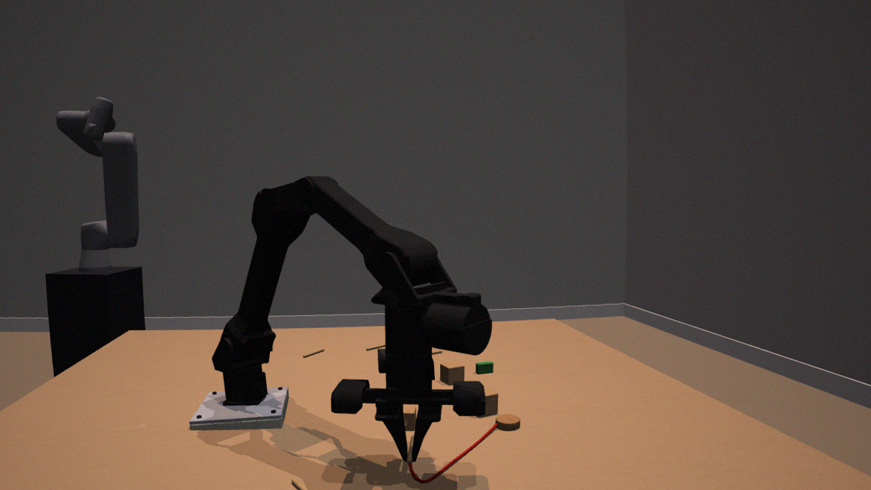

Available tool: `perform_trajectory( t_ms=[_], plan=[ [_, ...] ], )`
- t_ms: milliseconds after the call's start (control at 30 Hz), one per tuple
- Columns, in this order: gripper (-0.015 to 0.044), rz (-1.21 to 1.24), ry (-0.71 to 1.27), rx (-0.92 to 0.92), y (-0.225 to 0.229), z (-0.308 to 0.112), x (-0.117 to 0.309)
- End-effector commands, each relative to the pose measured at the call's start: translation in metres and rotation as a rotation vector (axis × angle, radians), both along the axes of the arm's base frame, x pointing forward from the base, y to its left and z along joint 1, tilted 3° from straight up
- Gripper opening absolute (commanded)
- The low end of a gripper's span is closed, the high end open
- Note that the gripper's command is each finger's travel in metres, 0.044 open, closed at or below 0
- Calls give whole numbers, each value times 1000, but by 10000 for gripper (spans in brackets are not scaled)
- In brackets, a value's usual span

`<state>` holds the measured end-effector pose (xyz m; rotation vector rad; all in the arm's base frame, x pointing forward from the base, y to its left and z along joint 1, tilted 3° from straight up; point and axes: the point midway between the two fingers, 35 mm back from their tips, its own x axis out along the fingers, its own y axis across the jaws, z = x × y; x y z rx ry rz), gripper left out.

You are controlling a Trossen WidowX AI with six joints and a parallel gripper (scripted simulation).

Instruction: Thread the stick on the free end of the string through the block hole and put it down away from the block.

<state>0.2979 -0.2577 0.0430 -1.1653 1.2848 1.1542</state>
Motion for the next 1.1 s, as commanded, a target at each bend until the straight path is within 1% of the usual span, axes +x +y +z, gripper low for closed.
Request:
perform_trajectory(
  t_ms=[0,633,1067],
  plan=[
    [0,3,5,-1,3,-4,-5],
    [0,3,6,2,13,-19,-21],
    [0,3,6,1,22,-19,-20]
  ],
)
